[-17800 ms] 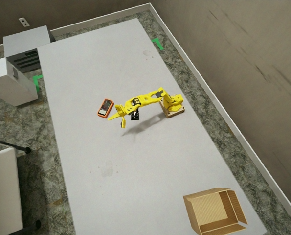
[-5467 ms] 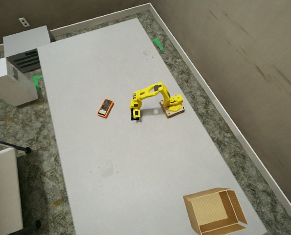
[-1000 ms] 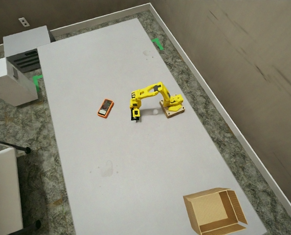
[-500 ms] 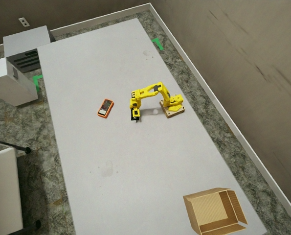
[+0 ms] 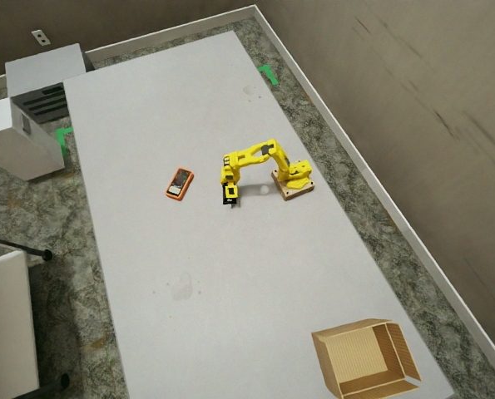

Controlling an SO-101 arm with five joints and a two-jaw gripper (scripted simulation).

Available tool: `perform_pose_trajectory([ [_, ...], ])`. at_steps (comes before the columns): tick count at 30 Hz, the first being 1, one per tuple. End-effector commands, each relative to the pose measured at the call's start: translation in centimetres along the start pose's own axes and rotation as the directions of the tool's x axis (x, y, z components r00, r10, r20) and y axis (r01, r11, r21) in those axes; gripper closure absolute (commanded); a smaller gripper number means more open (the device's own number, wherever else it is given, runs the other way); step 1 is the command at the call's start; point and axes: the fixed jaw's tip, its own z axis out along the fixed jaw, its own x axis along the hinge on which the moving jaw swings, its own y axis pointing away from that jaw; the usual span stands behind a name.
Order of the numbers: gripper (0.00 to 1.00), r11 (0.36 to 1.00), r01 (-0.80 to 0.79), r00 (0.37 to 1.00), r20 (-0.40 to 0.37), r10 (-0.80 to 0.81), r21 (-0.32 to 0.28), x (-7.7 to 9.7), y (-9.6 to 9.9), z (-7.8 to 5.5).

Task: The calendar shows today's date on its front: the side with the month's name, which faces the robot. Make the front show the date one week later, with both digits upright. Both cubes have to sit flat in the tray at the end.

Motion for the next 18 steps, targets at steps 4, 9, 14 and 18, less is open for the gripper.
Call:
perform_pose_trajectory([
  [4,1.00,0.999,-0.017,1.000,0.003,0.017,0.027,0.16,-0.39,-0.79],
  [9,1.00,0.999,-0.017,1.000,0.003,0.017,0.027,0.16,-0.40,-0.83],
  [14,1.00,0.999,-0.017,1.000,0.003,0.017,0.027,0.16,-0.39,-0.89],
  [18,1.00,0.999,-0.017,1.000,0.003,0.017,0.027,0.17,-0.36,-1.19],
])
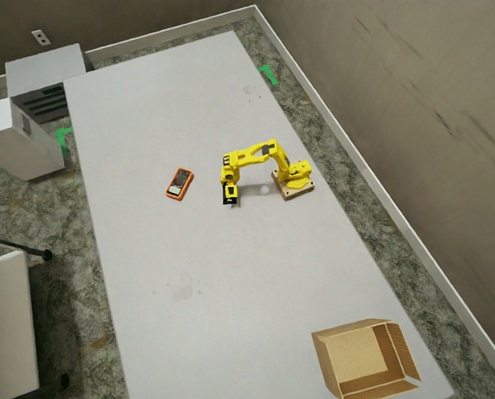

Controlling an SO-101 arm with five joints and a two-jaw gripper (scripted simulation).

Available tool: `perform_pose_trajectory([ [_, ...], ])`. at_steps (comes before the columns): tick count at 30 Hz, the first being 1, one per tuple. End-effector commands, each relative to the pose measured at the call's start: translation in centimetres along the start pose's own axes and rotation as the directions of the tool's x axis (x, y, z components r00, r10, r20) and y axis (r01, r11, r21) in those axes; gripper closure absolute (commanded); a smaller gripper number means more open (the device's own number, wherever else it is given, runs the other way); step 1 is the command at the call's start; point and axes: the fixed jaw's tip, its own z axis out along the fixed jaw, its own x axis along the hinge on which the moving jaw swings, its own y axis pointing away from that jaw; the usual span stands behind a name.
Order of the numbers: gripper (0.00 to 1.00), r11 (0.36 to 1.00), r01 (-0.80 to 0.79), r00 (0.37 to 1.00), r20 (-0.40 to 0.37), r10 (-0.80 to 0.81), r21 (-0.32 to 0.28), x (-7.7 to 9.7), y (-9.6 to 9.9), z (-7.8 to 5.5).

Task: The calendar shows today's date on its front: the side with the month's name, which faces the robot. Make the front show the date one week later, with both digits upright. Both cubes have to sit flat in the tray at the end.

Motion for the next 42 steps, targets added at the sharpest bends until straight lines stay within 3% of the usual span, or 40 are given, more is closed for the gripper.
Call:
perform_pose_trajectory([
  [1,1.00,0.999,-0.017,1.000,0.003,0.016,0.027,0.2,-0.3,-0.9],
  [18,1.00,0.999,-0.017,1.000,0.003,0.016,0.027,0.2,0.1,-3.2],
  [42,1.00,0.999,-0.017,1.000,0.003,0.016,0.027,0.2,0.1,-4.2],
])
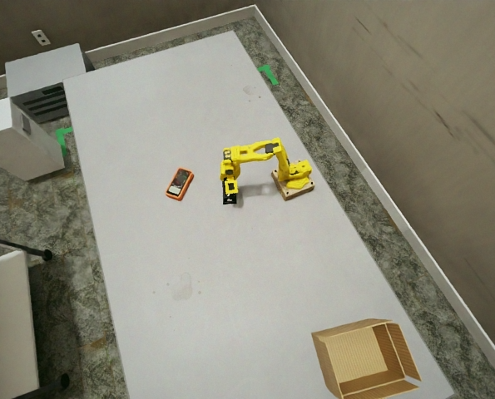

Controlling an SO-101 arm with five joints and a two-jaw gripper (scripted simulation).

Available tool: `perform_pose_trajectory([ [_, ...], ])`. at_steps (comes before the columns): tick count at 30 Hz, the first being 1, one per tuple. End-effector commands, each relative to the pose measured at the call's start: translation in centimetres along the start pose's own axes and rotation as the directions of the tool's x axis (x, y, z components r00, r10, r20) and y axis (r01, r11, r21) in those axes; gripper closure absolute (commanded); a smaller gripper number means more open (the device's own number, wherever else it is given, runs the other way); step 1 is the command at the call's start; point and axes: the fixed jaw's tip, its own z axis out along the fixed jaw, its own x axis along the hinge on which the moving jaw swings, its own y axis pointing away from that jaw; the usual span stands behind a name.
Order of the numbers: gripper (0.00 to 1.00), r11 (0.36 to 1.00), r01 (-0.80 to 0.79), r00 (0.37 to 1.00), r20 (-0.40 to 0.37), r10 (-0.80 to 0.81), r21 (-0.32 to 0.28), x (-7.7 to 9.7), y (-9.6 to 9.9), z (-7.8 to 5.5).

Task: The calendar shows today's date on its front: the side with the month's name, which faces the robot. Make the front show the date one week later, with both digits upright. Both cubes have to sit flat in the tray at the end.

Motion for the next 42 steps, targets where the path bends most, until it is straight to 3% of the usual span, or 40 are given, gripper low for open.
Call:
perform_pose_trajectory([
  [1,1.00,1.000,-0.017,1.000,0.003,0.016,0.026,0.2,-0.2,-0.7],
  [18,1.00,1.000,-0.017,1.000,0.003,0.016,0.026,0.2,-0.2,-1.5],
  [19,1.00,0.998,-0.016,1.000,0.004,0.016,0.059,0.2,-0.4,-2.2],
  [42,1.00,0.998,-0.016,1.000,0.004,0.016,0.059,0.2,-0.4,-2.2],
])
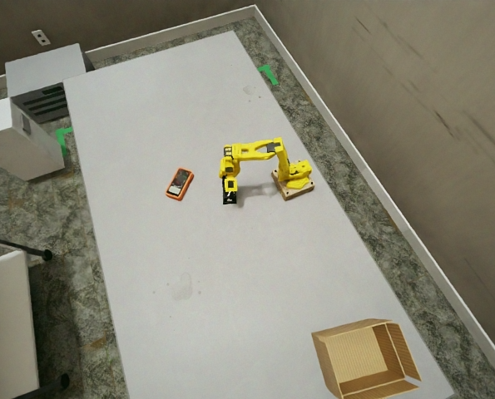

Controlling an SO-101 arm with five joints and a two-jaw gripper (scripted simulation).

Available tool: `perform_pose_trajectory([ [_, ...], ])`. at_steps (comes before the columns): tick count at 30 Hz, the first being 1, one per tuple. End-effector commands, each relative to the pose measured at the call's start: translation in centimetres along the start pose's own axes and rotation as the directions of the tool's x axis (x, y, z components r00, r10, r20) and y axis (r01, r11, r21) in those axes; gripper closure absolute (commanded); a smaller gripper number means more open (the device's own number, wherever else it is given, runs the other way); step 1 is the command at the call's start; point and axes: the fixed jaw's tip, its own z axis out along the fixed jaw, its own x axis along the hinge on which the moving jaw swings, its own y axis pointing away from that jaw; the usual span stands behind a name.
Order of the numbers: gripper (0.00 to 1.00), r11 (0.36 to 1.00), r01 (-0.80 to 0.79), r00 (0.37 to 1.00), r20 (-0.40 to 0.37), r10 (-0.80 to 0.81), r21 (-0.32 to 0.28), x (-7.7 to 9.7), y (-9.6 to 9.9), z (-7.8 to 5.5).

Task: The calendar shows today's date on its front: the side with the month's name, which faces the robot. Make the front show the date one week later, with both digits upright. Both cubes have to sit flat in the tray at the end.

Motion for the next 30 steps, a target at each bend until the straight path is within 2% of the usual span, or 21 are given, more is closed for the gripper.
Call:
perform_pose_trajectory([
  [1,1.00,1.000,-0.016,1.000,0.002,0.016,0.027,0.2,-0.2,-0.6],
  [12,1.00,1.000,-0.015,1.000,0.002,0.014,0.027,0.1,-0.2,-0.6],
  [15,1.00,1.000,0.006,1.000,0.002,-0.007,0.027,-0.3,-0.2,-0.6],
  [19,1.00,0.996,0.088,0.996,0.002,-0.088,0.027,-2.1,0.2,-0.6],
  [25,1.00,0.954,0.300,0.954,0.002,-0.300,0.027,-6.5,1.7,-0.6],
  [27,1.00,0.954,0.300,0.954,0.002,-0.300,0.027,-6.5,1.7,-0.6],
  [30,1.00,0.912,0.409,0.912,0.002,-0.409,0.027,-8.7,2.9,-0.6],
])
